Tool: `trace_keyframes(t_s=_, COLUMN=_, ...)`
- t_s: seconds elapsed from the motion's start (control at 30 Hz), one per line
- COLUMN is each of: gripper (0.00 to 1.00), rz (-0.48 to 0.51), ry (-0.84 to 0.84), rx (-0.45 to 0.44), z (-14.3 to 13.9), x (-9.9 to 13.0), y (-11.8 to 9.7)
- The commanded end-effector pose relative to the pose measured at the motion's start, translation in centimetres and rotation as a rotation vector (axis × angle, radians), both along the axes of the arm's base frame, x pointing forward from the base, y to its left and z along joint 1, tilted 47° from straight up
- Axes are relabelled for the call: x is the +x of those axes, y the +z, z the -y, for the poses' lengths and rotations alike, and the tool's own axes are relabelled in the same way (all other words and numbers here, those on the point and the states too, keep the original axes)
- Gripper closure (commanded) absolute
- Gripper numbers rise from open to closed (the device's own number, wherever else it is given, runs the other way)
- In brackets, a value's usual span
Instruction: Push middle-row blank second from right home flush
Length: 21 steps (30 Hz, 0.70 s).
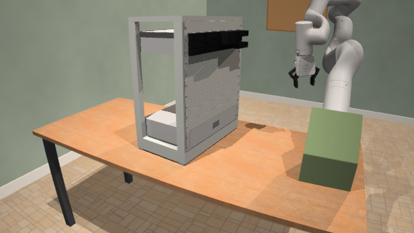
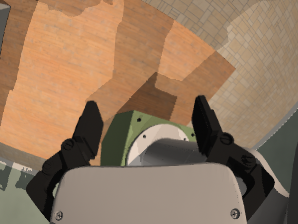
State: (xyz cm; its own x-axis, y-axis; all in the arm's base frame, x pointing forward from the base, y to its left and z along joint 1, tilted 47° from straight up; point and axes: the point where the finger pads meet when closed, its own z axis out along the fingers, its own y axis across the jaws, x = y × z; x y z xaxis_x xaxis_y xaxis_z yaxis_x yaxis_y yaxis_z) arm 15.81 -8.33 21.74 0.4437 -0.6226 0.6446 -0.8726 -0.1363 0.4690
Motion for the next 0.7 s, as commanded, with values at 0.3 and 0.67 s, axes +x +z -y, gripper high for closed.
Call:
trace_keyframes(t_s=0.3, gripper=0.00, rz=0.069, ry=-0.092, rx=0.088, z=-2.7, x=-0.6, y=-2.4)
trace_keyframes(t_s=0.67, gripper=0.00, rz=0.149, ry=-0.208, rx=0.180, z=-5.9, x=-1.3, y=-4.9)
